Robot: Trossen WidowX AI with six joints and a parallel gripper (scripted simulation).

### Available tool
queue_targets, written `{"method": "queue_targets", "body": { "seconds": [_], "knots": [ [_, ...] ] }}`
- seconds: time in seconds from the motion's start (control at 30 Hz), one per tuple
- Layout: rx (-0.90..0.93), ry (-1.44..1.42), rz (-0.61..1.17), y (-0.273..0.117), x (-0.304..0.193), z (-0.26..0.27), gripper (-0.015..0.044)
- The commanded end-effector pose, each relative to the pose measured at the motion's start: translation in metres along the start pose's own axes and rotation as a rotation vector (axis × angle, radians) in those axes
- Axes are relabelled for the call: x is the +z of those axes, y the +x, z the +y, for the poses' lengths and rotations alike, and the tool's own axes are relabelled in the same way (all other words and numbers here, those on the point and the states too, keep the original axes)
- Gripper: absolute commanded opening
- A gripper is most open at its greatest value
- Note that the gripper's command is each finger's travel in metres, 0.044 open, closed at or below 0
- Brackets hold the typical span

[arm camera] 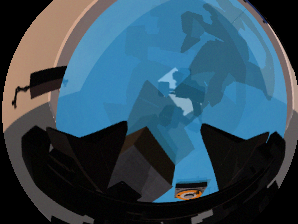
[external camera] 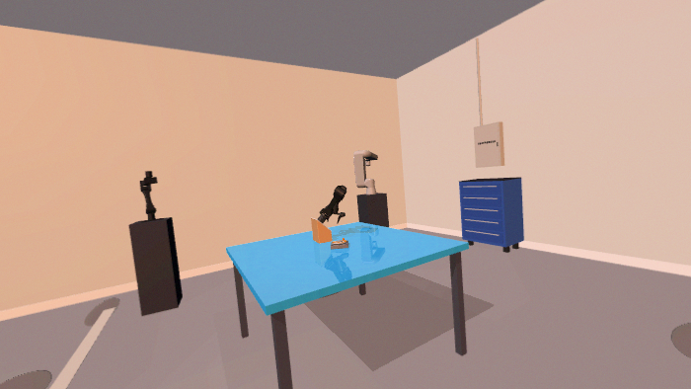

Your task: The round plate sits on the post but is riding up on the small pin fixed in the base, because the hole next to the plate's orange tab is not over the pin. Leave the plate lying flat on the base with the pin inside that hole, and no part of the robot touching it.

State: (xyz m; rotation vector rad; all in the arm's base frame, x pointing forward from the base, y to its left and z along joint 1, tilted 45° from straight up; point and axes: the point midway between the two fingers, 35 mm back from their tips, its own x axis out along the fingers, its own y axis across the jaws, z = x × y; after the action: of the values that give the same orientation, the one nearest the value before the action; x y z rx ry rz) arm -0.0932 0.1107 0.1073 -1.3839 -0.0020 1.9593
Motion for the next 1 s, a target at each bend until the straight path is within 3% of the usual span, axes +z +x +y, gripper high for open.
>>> {"method": "queue_targets", "body": {
  "seconds": [0.0,0.47,0.97],
  "knots": [
    [0.000,0.005,0.005,0.000,0.000,-0.001,0.0374],
    [0.024,0.404,0.307,0.022,-0.032,-0.035,0.0006],
    [0.060,0.922,0.472,0.032,-0.075,-0.071,0.0000]
  ]
}}
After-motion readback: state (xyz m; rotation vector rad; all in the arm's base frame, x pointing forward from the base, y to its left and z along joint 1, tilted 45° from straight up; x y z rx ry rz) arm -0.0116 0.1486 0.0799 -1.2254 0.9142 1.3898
